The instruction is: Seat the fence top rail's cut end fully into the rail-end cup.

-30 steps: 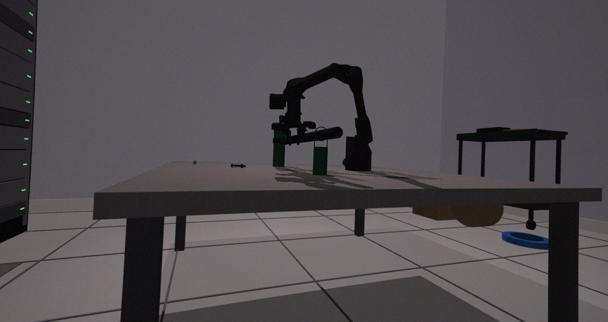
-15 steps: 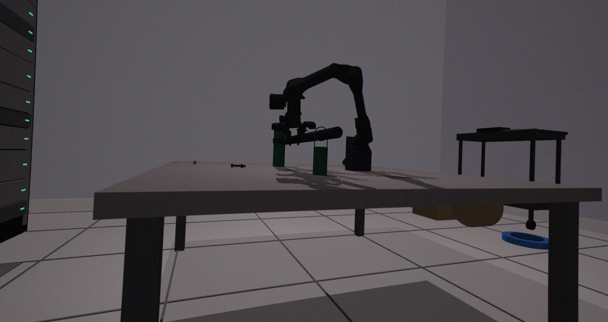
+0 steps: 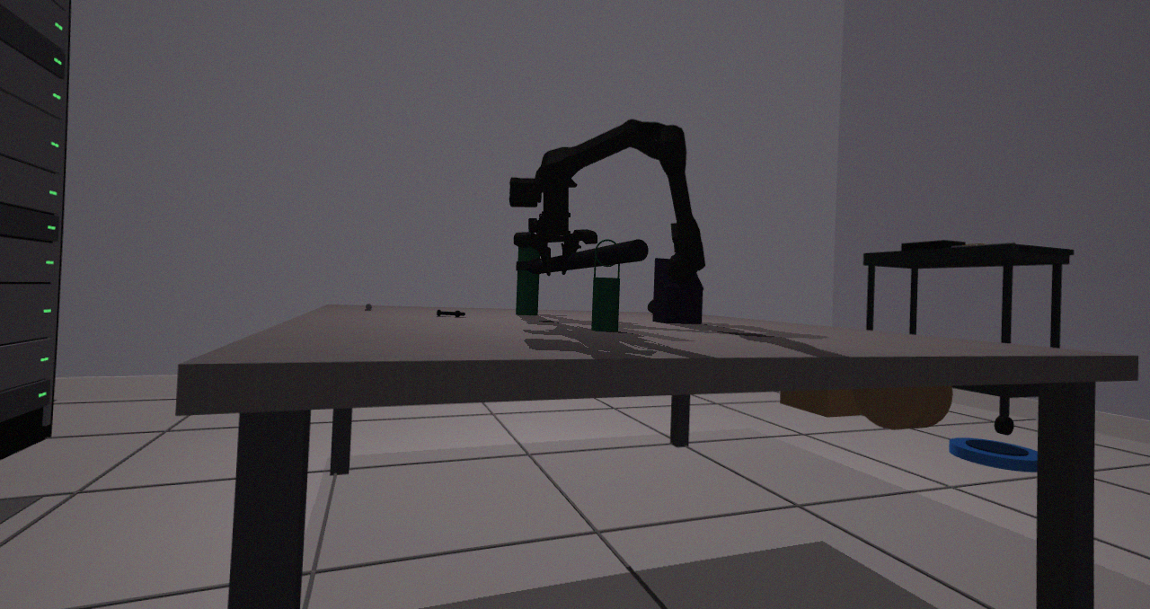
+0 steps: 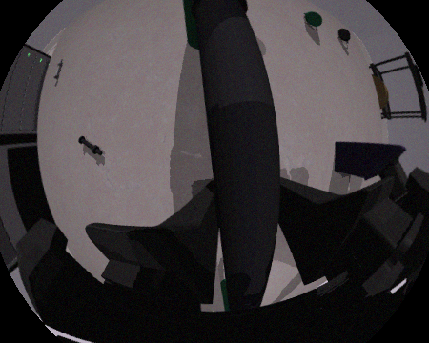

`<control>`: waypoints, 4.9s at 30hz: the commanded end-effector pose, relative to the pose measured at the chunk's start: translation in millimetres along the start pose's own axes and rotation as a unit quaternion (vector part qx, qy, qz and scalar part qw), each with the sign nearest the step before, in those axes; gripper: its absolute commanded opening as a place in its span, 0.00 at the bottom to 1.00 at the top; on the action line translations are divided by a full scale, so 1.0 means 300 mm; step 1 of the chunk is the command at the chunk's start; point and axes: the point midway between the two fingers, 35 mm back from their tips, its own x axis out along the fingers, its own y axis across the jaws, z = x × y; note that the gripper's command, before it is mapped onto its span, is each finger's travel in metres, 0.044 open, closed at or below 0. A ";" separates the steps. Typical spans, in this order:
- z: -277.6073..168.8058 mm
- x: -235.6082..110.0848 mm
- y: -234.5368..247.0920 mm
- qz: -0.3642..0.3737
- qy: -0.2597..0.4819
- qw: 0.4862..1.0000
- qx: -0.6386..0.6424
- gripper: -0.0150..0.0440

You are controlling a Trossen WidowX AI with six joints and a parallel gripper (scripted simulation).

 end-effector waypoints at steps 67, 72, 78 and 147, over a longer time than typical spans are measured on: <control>0.028 -0.017 -0.004 0.000 -0.009 1.000 0.002 0.25; 0.030 -0.018 -0.004 0.000 -0.009 1.000 0.002 0.25; 0.031 -0.019 -0.004 0.000 -0.009 1.000 0.002 0.25; 0.099 -0.011 -0.005 -0.003 -0.002 1.000 0.000 0.25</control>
